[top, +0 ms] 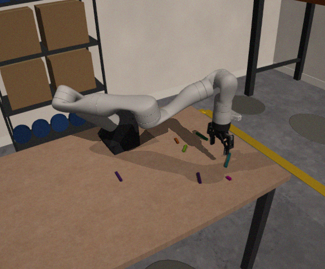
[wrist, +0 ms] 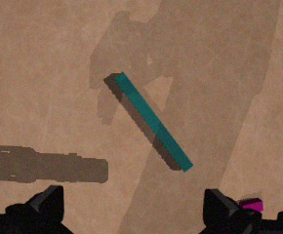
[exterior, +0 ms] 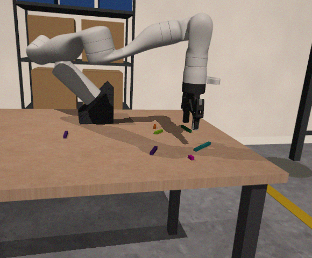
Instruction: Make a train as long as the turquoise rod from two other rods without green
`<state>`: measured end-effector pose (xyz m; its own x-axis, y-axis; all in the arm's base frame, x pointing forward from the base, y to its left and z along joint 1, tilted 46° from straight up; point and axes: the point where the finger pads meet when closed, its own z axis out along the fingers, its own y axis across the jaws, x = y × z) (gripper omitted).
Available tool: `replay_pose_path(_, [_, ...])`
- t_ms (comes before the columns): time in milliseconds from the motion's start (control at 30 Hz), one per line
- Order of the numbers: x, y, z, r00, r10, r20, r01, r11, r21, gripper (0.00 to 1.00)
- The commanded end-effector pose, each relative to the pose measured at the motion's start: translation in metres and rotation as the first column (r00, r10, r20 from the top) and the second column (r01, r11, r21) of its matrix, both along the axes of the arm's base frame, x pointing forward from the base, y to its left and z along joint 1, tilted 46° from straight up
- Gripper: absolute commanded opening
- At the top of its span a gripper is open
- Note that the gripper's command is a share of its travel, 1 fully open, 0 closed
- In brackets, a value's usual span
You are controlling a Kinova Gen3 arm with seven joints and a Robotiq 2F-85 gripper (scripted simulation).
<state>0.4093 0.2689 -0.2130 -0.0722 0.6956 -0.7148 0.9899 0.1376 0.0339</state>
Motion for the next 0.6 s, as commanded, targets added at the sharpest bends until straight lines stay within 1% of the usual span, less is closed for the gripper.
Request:
replay_pose_path(0, [0.0002,0.0011,0.0008,1.0,0.001,0.001,-0.001,1.0,0.002,1.0])
replay_pose_path(567, [-0.0011,0.0001,0.0028,0.999,-0.028,0.024,0.027,1.0,0.009,1.0])
